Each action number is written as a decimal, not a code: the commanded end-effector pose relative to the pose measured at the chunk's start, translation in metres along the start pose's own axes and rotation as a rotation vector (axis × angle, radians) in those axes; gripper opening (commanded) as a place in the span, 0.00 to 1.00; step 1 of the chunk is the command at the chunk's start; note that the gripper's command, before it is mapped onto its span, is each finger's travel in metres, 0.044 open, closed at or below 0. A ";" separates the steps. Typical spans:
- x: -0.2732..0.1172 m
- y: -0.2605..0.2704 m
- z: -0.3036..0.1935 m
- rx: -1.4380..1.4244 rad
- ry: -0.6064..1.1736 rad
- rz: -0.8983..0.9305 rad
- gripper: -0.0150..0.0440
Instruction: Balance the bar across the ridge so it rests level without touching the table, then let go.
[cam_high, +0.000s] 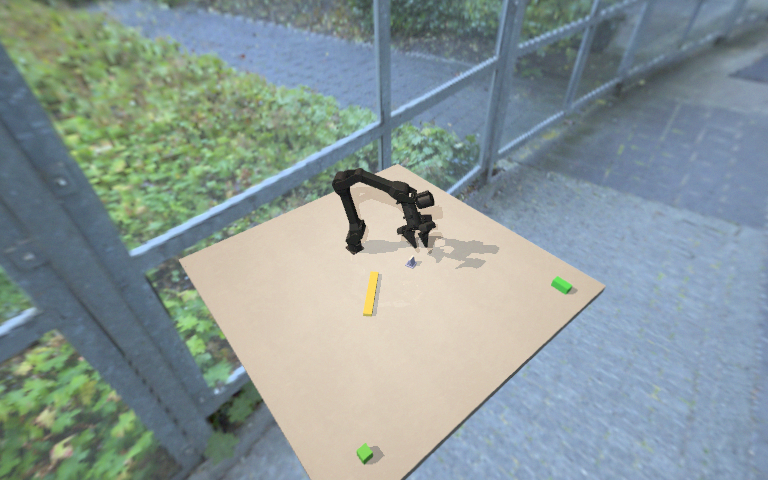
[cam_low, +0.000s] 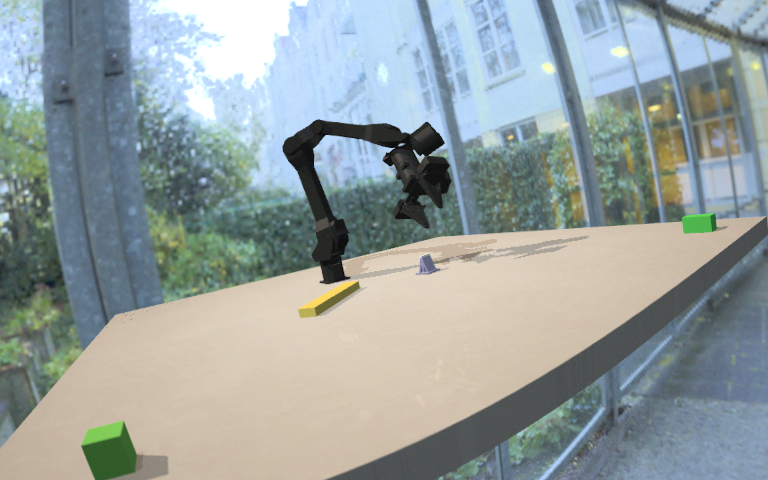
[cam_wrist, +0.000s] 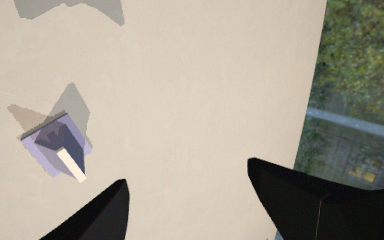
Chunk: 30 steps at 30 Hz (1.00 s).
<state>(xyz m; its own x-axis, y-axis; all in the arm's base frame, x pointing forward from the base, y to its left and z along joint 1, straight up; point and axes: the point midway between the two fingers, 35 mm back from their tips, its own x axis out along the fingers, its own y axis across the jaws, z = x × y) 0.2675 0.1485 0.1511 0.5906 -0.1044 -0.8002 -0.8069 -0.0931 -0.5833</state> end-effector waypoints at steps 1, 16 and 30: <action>0.008 -0.002 -0.009 0.093 0.021 0.038 0.79; 0.033 -0.010 -0.059 0.486 0.122 0.156 0.79; 0.051 -0.013 -0.107 0.889 0.226 0.251 0.79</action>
<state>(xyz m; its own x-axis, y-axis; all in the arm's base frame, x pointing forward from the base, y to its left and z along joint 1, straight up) 0.3070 0.0460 0.1350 0.3419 -0.2181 -0.9141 -0.6169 0.6817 -0.3934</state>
